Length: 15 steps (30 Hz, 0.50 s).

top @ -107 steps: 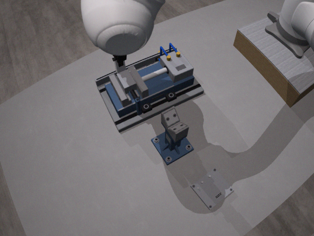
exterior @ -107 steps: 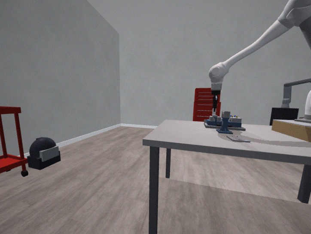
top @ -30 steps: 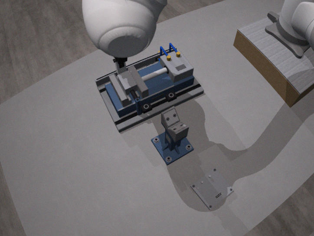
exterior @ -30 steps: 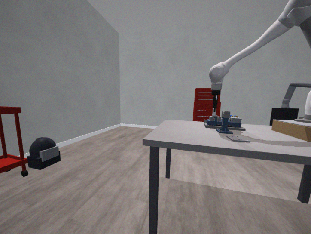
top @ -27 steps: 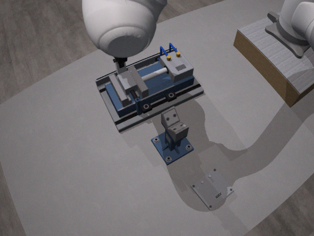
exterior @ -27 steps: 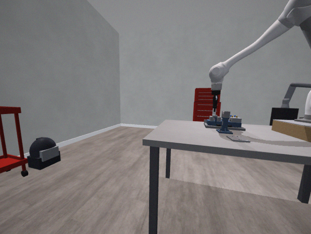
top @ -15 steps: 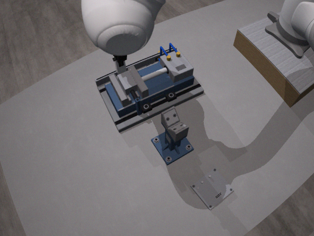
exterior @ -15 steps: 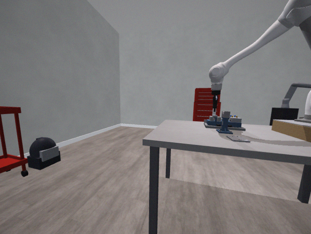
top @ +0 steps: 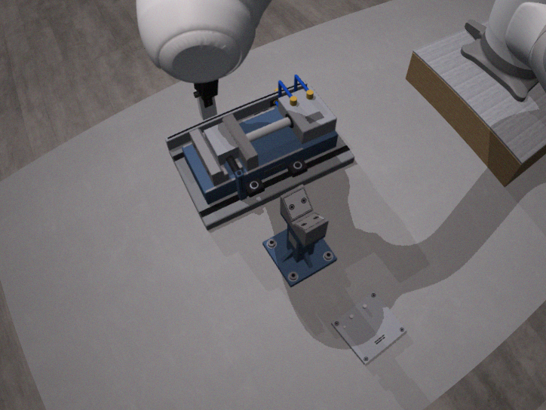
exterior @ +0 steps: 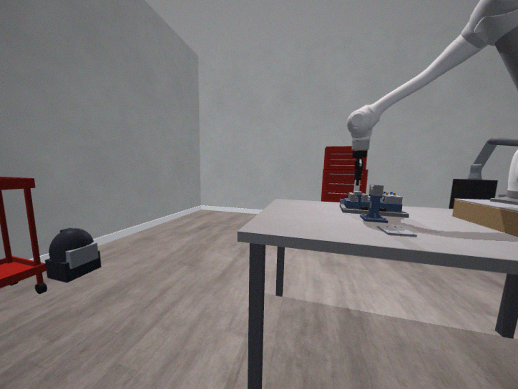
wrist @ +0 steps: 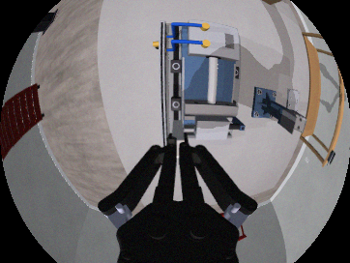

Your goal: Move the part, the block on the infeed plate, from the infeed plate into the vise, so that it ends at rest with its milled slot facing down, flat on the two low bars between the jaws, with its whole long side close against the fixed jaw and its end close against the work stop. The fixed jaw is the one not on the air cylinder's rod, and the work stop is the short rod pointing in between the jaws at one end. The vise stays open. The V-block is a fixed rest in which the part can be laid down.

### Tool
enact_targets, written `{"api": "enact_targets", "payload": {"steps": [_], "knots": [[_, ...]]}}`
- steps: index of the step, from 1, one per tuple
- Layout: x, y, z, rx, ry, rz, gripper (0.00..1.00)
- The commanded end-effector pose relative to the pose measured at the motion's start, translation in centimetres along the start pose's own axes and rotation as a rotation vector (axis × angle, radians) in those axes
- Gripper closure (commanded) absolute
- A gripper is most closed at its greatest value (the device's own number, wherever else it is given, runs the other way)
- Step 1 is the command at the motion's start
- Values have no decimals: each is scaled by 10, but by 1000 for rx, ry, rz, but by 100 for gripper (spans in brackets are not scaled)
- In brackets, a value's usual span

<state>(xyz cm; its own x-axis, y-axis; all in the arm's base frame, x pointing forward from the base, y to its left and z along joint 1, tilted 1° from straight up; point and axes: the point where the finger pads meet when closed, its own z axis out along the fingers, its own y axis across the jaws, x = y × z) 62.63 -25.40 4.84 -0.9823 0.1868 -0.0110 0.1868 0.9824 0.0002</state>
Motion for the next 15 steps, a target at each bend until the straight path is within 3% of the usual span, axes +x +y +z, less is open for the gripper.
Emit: {"api": "enact_targets", "payload": {"steps": [1, 15], "knots": [[-1, -3, 1, -2, 1, 1, 100], [-1, -4, -3, -2, 1, 1, 100]]}}
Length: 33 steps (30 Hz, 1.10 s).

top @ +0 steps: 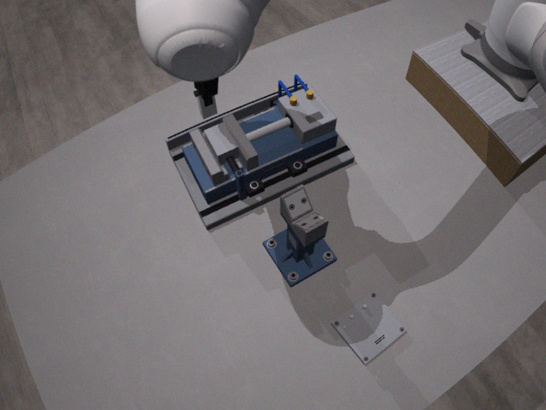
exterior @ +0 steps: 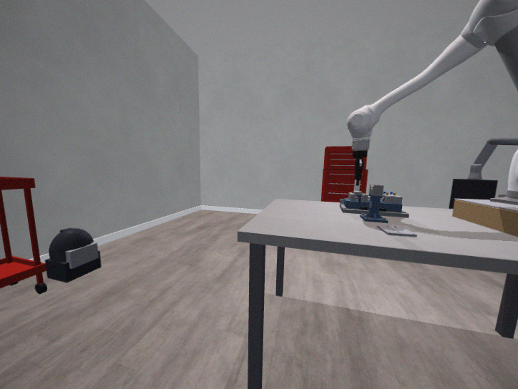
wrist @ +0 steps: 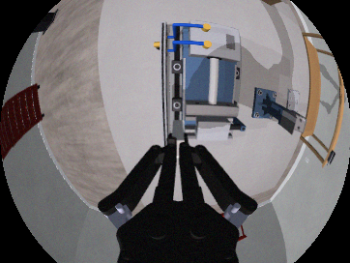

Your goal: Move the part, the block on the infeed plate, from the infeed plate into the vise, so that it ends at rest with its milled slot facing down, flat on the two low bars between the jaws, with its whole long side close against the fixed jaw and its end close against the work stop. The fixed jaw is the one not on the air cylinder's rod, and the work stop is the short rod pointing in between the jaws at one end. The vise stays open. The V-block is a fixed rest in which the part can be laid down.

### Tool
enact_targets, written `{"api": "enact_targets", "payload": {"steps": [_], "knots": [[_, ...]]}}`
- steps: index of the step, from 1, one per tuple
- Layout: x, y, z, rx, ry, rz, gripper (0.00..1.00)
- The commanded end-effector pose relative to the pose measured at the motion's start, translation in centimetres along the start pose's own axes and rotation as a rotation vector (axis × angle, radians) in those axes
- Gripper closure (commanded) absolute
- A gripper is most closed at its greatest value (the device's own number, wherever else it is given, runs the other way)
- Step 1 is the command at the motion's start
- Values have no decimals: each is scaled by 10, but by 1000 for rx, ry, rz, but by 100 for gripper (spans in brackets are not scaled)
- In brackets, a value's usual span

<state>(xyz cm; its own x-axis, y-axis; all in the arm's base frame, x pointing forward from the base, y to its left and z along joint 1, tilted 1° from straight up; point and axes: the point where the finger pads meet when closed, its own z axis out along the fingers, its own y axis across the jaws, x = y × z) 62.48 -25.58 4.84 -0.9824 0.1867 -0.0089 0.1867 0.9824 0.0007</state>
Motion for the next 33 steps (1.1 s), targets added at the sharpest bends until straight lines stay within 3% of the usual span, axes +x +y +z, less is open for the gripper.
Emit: {"api": "enact_targets", "payload": {"steps": [1, 26, 33], "knots": [[-2, -2, -4, -1, -1, 1, 100], [-2, -2, -53, -1, -1, 1, 100], [-2, -2, -59, -1, -1, 1, 100]]}}
